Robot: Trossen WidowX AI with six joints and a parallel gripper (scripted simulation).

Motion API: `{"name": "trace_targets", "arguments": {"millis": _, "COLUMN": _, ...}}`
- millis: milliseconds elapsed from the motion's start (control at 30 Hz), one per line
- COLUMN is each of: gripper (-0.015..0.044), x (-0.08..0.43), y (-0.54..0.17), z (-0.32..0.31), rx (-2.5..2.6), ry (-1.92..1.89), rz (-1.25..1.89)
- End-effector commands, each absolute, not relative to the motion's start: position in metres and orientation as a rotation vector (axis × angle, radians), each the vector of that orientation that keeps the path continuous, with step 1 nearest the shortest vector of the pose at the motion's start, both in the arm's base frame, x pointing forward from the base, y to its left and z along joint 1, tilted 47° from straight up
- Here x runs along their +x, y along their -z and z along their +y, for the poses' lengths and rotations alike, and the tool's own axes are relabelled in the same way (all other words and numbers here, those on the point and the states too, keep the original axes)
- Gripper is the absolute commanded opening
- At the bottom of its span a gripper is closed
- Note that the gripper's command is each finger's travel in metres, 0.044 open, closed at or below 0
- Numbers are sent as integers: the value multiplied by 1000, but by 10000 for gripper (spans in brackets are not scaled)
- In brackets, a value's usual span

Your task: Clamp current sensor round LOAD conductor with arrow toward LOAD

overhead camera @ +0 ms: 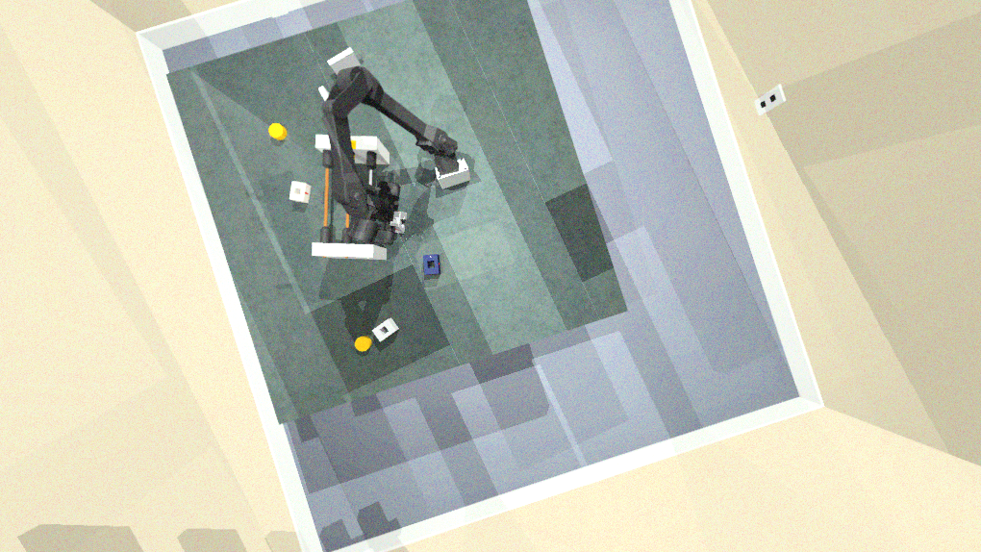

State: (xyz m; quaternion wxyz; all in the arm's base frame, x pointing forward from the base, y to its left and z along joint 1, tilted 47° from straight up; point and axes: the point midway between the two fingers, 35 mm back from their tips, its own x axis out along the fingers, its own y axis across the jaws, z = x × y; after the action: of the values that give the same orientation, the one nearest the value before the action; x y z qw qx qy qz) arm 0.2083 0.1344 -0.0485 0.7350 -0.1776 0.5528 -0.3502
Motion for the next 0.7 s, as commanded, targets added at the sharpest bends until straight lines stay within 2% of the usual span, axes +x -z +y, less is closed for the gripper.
{"name": "trace_targets", "arguments": {"millis": 0, "gripper": 195, "x": 208, "y": 48, "z": 135, "rx": -388, "ry": 770, "rz": 1215}}
{"name": "trace_targets", "arguments": {"millis": 233, "gripper": 12, "x": 208, "y": 33, "z": 155, "rx": -388, "ry": 767, "rz": 1216}}
{"name": "trace_targets", "arguments": {"millis": 267, "gripper": 0, "x": 207, "y": 30, "z": 159, "rx": -388, "ry": 767, "rz": 1217}}
{"name": "trace_targets", "arguments": {"millis": 667, "gripper": 0, "x": 197, "y": -13, "z": 201, "rx": -391, "ry": 766, "rz": 1218}}
